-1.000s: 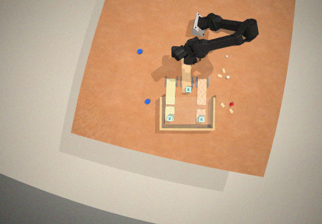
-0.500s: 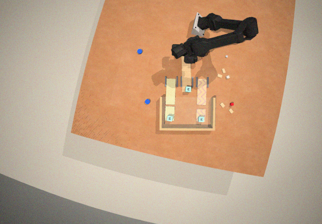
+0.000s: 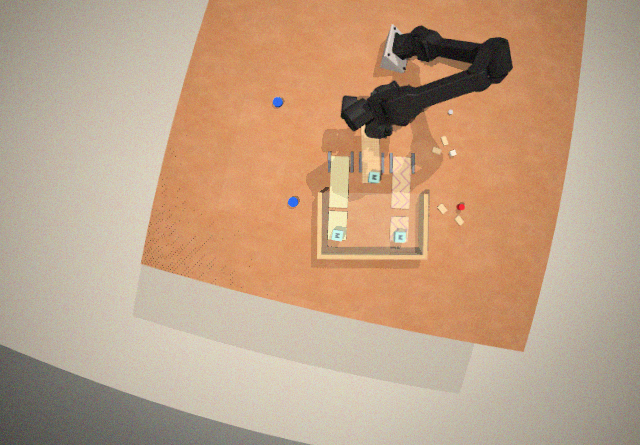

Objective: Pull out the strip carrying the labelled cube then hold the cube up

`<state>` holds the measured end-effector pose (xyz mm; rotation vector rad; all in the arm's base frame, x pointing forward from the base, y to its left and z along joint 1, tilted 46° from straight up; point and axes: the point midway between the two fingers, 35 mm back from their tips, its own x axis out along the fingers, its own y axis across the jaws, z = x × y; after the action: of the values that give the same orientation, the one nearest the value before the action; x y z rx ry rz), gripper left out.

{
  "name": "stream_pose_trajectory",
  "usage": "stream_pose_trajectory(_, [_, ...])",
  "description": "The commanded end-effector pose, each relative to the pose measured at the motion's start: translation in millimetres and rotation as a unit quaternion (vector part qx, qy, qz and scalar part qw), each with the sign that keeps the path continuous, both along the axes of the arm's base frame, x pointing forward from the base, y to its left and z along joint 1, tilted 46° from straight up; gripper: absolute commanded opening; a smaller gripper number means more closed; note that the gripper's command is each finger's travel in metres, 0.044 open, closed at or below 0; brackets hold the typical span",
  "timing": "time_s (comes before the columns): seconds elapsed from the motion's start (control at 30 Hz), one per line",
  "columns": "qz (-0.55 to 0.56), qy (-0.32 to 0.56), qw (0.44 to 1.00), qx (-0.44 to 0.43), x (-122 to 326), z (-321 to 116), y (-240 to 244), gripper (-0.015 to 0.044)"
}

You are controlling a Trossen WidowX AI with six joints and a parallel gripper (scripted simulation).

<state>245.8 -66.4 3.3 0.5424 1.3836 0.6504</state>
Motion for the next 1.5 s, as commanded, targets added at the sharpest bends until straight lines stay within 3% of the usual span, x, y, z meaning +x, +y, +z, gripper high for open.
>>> stream_pose_trajectory(0.0, [-0.004, 0.005, 1.0, 0.004, 15, 4, 1, 0.0341])
stream_pose_trajectory(0.13, [-0.004, 0.004, 1.0, 0.004, 28, 8, 1, 0.044])
stream_pose_trajectory(1.47, [-0.004, 0.0, 1.0, 0.005, 158, 53, 10, 0.044])
